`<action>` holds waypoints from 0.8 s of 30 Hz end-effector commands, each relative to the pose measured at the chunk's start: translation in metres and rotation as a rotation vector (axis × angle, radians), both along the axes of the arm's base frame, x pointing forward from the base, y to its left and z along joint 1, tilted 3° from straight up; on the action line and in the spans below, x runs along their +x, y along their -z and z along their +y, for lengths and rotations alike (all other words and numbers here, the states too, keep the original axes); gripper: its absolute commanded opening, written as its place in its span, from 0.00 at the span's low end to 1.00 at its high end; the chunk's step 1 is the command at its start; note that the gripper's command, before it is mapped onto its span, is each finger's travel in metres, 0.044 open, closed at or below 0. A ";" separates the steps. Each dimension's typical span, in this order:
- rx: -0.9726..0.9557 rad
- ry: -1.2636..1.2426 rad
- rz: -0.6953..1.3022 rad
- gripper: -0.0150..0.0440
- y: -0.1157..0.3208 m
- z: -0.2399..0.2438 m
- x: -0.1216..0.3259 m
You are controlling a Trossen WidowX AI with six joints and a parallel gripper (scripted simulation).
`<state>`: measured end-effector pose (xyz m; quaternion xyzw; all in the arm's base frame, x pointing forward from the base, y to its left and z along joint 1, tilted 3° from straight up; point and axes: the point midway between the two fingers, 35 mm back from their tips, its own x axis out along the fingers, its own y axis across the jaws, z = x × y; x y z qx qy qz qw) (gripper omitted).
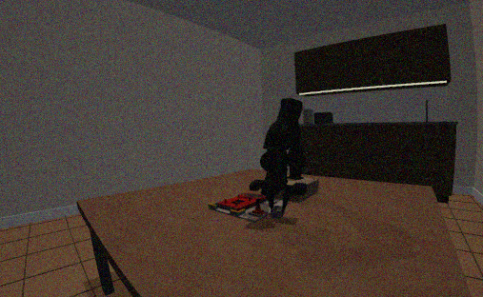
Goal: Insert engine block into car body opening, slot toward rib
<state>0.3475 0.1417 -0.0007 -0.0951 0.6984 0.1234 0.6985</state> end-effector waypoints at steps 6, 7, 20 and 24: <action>0.009 0.001 -0.010 0.25 -0.031 0.001 0.005; 0.009 0.001 -0.010 0.25 -0.034 0.001 0.005; 0.009 0.001 -0.010 0.25 -0.075 -0.001 0.005; 0.009 0.001 -0.010 0.25 -0.088 -0.002 0.004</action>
